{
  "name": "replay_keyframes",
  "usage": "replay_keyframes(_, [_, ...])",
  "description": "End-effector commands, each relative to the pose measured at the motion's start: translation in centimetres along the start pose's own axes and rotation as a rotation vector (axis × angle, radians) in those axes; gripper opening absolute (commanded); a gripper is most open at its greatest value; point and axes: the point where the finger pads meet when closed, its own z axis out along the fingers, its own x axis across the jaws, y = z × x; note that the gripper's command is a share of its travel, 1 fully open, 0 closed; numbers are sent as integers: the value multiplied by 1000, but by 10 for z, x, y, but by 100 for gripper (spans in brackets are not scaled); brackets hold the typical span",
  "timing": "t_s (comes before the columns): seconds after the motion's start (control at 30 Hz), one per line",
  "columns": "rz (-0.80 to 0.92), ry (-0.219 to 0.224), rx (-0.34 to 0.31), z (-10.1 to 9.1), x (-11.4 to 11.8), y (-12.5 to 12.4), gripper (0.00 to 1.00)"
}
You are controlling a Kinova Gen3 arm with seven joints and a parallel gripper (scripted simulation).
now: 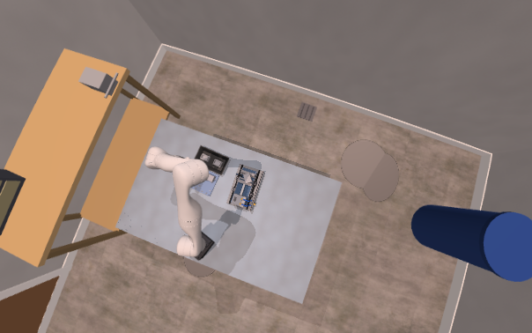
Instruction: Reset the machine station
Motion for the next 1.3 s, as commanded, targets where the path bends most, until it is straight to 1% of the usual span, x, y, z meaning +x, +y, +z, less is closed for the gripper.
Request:
replay_keyframes(0.0, [-1, -2, -1, -1, 0, 1, 100])
replay_keyframes(0.03, [1, 1, -6, -3, 7, 6, 100])
replay_keyframes(0.2, [1, 1, -6, -3, 7, 6, 100])
replay_keyframes(0.23, [3, 4, -10, -6, 14, 12, 100])
replay_keyframes(0.4, [3, 4, -10, -6, 14, 12, 100])
replay_keyframes(0.43, [4, 6, -14, -9, 21, 17, 100])
replay_keyframes(0.6, [4, 6, -14, -9, 21, 17, 100])
replay_keyframes(0.63, [5, 8, -17, -11, 28, 21, 100])
replay_keyframes(0.8, [5, 8, -17, -11, 28, 21, 100])
replay_keyframes(0.83, [7, 10, -20, -13, 34, 25, 100])
replay_keyframes(1.0, [7, 10, -20, -13, 34, 25, 100])
replay_keyframes(1.03, [8, 12, -23, -15, 40, 29, 100])
replay_keyframes(1.2, [8, 12, -23, -15, 40, 29, 100])
replay_keyframes(1.23, [9, 14, -26, -17, 46, 32, 100])
replay_keyframes(1.27, [9, 14, -26, -17, 46, 32, 100])
